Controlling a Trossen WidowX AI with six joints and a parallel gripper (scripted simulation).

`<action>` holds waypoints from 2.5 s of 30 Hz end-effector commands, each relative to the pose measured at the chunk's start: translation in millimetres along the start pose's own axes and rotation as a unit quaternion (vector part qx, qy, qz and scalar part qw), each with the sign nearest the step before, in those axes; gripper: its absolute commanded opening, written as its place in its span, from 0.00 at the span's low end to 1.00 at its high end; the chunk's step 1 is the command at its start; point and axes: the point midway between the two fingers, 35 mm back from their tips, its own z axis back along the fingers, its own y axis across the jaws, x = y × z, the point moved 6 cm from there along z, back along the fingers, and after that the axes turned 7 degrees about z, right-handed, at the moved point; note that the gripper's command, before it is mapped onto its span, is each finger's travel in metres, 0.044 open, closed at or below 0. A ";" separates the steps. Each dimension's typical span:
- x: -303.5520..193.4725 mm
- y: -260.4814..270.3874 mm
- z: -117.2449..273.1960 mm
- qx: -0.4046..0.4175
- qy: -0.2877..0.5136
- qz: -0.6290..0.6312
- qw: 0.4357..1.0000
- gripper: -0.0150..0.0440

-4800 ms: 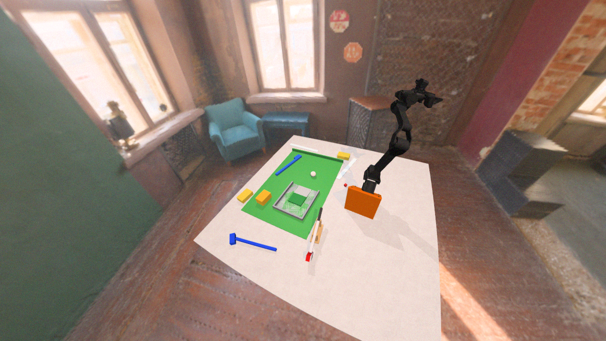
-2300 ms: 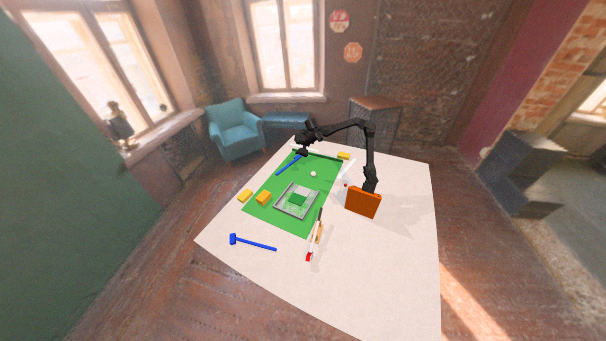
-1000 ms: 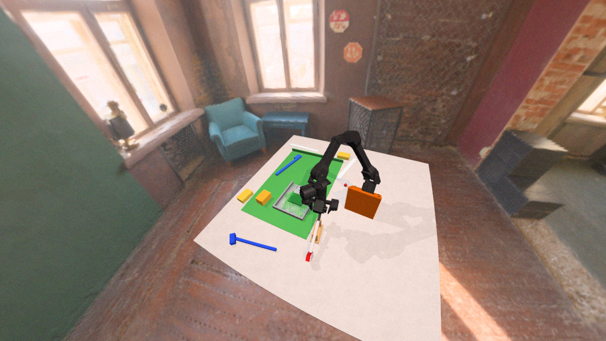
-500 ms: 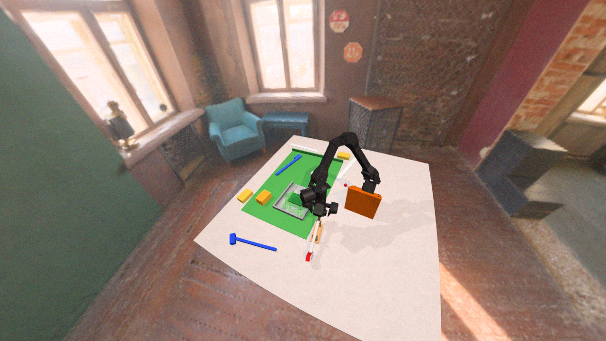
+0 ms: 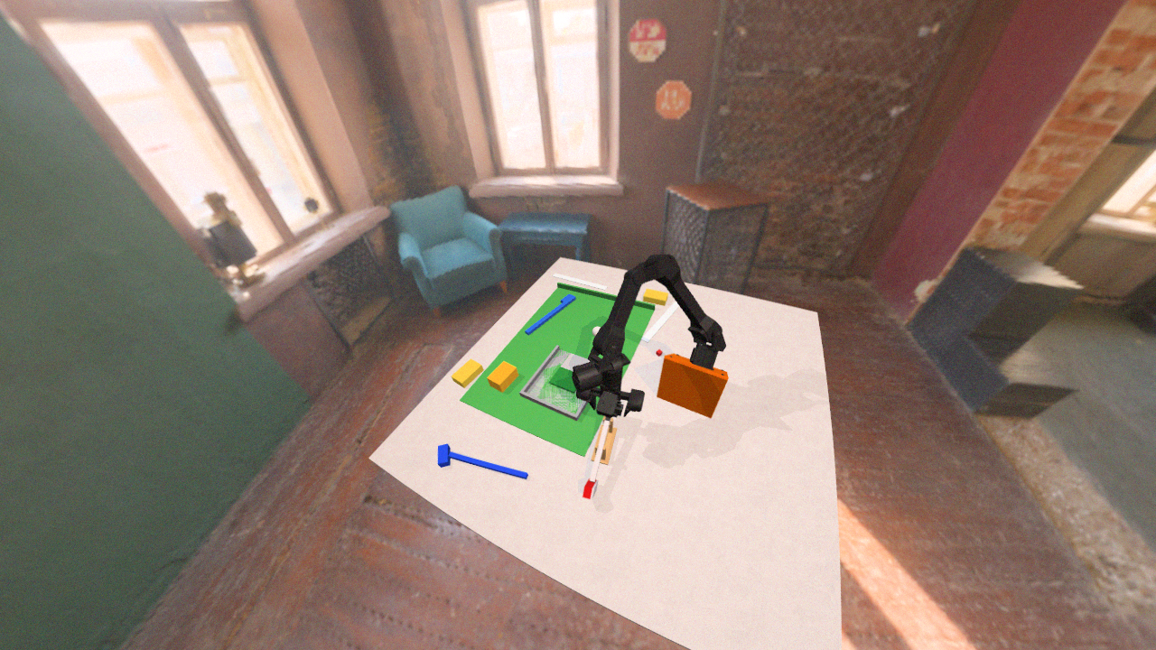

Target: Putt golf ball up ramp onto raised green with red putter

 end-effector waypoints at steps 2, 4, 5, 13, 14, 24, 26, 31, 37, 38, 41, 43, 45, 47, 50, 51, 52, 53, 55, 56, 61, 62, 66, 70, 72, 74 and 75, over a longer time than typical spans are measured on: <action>-2.0 3.1 -6.0 0.004 0.005 0.005 1.000 1.00; -2.0 3.1 -6.0 0.004 0.005 0.005 1.000 1.00; -2.0 3.1 -6.0 0.004 0.005 0.005 1.000 1.00; -0.7 1.1 -3.6 0.002 0.001 0.000 1.000 0.64; -0.7 1.1 -3.6 0.002 0.001 0.000 1.000 0.60; -0.7 1.1 -3.6 0.002 0.001 0.000 1.000 0.29; -0.7 1.1 -3.6 0.002 0.001 0.000 1.000 0.26; 1.8 -1.6 15.1 0.002 0.000 0.001 1.000 0.25; 6.2 -3.0 65.7 0.003 -0.001 0.001 1.000 0.25; 6.7 -2.4 74.7 0.003 -0.001 0.001 1.000 0.25; 7.1 -0.1 95.5 0.004 -0.002 0.001 1.000 0.25; 7.2 0.1 97.0 0.004 -0.002 0.001 1.000 0.25; 6.1 -1.2 91.8 -0.003 -0.001 0.003 1.000 0.25; -2.0 -4.0 94.6 -0.004 -0.003 -0.013 1.000 0.25; -20.8 -9.7 100.5 -0.006 -0.009 -0.050 0.999 0.25; -27.2 -11.4 102.3 -0.006 -0.010 -0.063 0.998 0.25; -33.6 -12.9 104.0 -0.007 -0.012 -0.075 0.997 0.25; -40.1 -14.4 105.6 -0.007 -0.013 -0.087 0.996 0.25; -53.1 -16.8 108.6 -0.009 -0.016 -0.113 0.993 0.25; -59.7 -17.9 110.0 -0.009 -0.018 -0.125 0.992 0.25; -92.8 -21.1 115.9 -0.012 -0.023 -0.188 0.982 0.25; -99.5 -21.4 116.9 -0.012 -0.024 -0.200 0.979 0.25; -126.1 -21.0 120.1 -0.014 -0.027 -0.251 0.968 0.25; -152.4 -18.5 122.4 -0.015 -0.029 -0.301 0.953 0.25; -165.4 -16.5 123.2 -0.016 -0.029 -0.325 0.945 0.25; -178.2 -13.9 123.8 -0.016 -0.029 -0.350 0.936 0.25; -184.6 -12.4 124.0 -0.016 -0.029 -0.362 0.931 0.25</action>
